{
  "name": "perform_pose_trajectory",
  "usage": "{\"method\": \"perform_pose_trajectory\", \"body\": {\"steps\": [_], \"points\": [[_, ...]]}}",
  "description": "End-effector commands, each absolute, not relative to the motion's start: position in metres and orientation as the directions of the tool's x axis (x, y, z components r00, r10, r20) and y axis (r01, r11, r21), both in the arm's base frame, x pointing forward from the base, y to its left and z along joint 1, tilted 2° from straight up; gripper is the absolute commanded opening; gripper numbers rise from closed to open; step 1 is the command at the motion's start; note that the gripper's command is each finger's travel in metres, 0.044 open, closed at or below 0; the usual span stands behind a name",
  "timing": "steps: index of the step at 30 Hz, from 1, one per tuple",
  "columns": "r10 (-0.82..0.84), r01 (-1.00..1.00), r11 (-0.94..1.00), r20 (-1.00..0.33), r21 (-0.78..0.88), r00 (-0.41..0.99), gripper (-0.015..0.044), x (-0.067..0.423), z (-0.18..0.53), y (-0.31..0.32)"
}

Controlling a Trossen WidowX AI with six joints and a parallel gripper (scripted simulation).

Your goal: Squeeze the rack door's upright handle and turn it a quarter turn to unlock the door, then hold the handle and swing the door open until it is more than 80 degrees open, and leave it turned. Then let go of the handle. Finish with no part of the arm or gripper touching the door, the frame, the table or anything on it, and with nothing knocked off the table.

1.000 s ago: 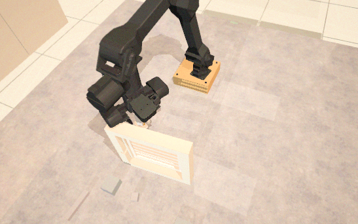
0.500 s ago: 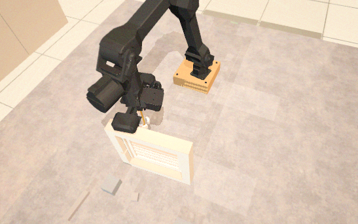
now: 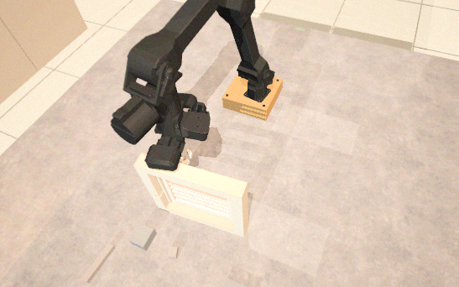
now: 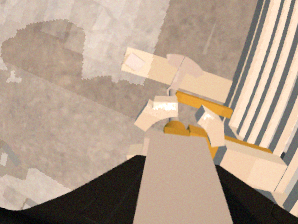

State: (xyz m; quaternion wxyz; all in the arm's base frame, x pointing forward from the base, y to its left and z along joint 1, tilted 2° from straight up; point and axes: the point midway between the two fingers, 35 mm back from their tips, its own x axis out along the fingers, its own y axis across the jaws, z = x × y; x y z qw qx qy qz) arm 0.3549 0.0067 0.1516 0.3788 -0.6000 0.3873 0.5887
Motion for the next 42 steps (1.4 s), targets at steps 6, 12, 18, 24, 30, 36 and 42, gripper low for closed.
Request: {"method": "perform_pose_trajectory", "body": {"steps": [6, 12, 18, 24, 30, 36, 42], "points": [[-0.016, -0.909, -0.417, -1.0, 0.002, 0.006, 0.004, 0.355, 0.151, 0.007], [-0.016, -0.909, -0.417, -1.0, 0.002, 0.006, 0.0018, 0.355, 0.151, 0.007], [-0.016, -0.944, -0.33, -1.0, 0.0, 0.005, 0.0018, 0.35, 0.152, 0.008], [-0.016, -0.978, -0.208, -1.0, -0.002, 0.005, 0.0018, 0.345, 0.151, 0.009], [-0.016, -0.996, -0.087, -1.0, -0.003, 0.005, 0.0018, 0.337, 0.151, 0.01], [-0.016, -0.999, 0.035, -1.0, -0.004, 0.004, 0.0018, 0.327, 0.151, 0.012], [-0.016, -0.989, 0.147, -1.0, -0.005, 0.003, 0.0018, 0.315, 0.151, 0.016]]}}
